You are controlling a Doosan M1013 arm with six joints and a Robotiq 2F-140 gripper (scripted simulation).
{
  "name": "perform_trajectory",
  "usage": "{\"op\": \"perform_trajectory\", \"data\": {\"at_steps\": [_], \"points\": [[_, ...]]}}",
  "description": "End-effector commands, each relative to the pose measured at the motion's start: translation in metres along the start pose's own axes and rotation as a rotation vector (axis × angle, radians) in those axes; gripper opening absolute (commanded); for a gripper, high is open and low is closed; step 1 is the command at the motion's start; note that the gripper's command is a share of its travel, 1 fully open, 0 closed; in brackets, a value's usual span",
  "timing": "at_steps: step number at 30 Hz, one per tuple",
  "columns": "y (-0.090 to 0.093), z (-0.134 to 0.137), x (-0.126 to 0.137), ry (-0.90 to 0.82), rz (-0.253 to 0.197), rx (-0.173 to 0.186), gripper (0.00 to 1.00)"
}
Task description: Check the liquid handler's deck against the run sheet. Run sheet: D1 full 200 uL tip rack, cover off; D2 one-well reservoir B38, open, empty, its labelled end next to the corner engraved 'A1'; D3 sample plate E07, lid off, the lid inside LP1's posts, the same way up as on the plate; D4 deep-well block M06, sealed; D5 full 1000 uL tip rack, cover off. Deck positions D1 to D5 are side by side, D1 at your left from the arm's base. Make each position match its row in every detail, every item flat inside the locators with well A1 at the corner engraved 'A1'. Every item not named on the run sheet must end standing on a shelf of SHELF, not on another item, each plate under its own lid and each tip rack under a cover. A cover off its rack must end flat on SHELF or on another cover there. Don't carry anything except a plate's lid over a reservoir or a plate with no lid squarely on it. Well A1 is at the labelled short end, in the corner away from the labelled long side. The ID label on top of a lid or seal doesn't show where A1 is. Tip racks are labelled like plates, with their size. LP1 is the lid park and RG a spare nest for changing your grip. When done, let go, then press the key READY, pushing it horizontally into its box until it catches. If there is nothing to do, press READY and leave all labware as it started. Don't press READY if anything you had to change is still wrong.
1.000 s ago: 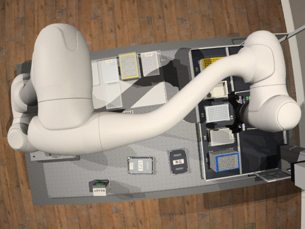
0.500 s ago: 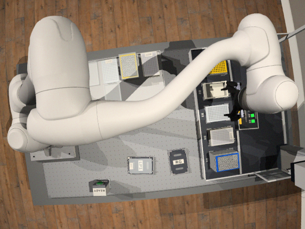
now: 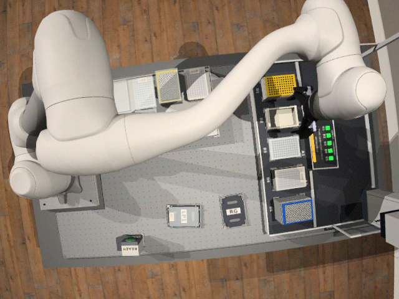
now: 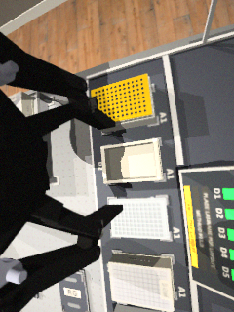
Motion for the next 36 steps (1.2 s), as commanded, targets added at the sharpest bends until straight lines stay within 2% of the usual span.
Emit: {"op": "perform_trajectory", "data": {"at_steps": [1, 34, 36], "points": [[-0.0017, -0.0060, 0.0007, -0.001, 0.002, -0.001, 0.79], [-0.0017, -0.0061, 0.0007, -0.001, 0.002, -0.001, 0.79], [-0.0017, -0.0160, 0.0021, 0.000, 0.002, -0.001, 0.79]]}}
Point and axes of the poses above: the point where the finger pads meet when closed, its own y axis out along the fingers, its own z axis across the jaws, x = y × z, the point moved 3 cm from there along -y, back along the fingers, and after that the axes turned 8 degrees about y, right-handed, at the moved point
